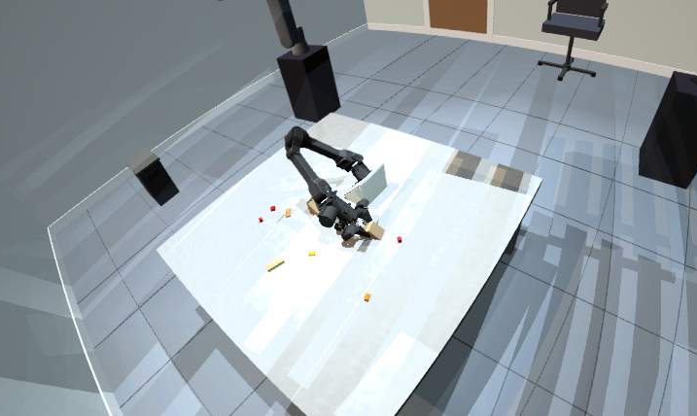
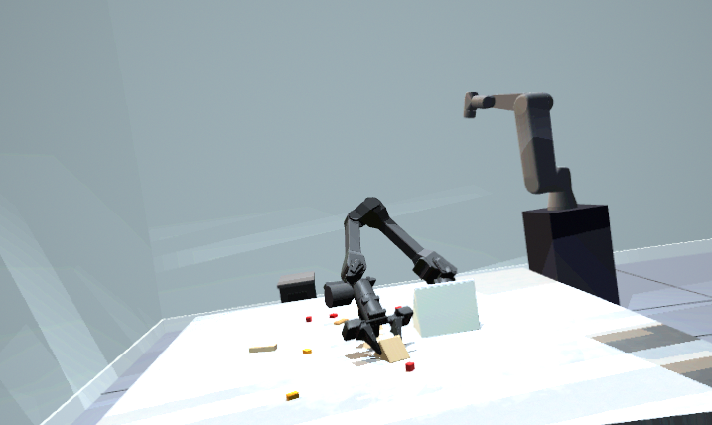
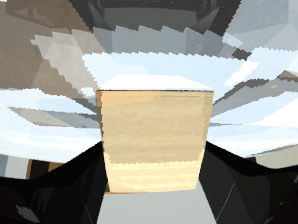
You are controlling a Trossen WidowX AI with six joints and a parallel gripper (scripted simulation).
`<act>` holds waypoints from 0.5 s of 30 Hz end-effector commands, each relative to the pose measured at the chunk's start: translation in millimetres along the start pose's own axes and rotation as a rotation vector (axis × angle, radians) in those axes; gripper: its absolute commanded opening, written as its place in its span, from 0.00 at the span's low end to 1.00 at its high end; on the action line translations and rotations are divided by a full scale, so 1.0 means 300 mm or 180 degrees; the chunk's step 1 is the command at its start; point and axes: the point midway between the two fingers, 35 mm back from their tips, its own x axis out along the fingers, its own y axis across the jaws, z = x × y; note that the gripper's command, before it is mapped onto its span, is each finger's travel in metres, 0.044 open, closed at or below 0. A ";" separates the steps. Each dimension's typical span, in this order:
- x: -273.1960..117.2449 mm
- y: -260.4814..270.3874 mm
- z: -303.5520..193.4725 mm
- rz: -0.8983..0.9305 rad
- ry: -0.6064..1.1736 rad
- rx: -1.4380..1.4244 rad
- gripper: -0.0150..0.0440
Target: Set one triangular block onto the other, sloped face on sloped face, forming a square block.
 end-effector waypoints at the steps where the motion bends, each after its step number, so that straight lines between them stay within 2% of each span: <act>1: -0.002 0.001 -0.002 0.0002 0.0000 -0.0001 0.42; 5: -0.035 0.010 -0.034 0.0005 0.0002 -0.0001 0.25; 15: -0.144 0.019 -0.144 0.0009 0.0008 -0.0002 0.25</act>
